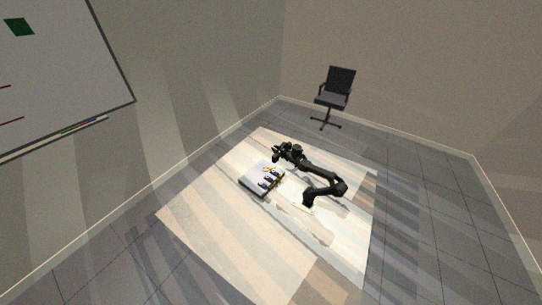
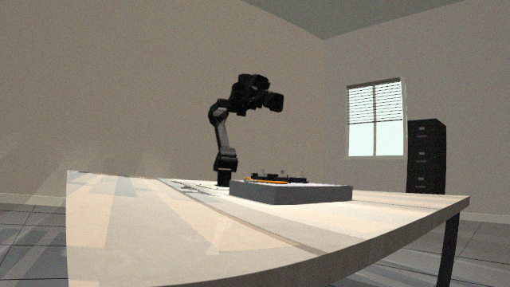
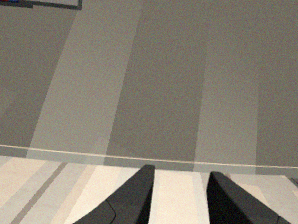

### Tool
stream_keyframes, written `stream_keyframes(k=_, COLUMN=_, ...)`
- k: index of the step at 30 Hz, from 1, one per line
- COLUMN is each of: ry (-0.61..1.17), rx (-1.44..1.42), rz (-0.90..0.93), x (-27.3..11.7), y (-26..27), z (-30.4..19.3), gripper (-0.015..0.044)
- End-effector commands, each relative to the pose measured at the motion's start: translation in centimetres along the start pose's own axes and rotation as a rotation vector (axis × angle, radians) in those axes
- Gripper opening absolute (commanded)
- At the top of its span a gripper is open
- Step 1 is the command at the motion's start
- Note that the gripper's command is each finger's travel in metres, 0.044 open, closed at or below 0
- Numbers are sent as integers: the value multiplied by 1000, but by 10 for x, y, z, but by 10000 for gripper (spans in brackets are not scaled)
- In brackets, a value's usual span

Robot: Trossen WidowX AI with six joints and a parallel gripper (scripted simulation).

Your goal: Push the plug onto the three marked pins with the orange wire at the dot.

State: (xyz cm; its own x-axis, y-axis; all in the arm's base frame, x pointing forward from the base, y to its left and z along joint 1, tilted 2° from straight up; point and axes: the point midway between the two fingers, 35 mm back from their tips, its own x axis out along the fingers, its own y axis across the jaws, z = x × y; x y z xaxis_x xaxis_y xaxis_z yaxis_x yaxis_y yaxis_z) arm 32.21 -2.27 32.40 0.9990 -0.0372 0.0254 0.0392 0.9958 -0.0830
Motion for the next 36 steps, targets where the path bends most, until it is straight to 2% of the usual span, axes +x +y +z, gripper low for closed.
stream_keyframes(k=1, ry=-37, rx=73, rz=30, x=-7, y=19, z=7, gripper=115)
stream_keyframes(k=18, ry=342, rx=428, rz=-63, x=39, y=9, z=-40, gripper=115)
stream_keyframes(k=36, ry=733, rx=802, rz=-333, x=66, y=-10, z=-101, gripper=115)
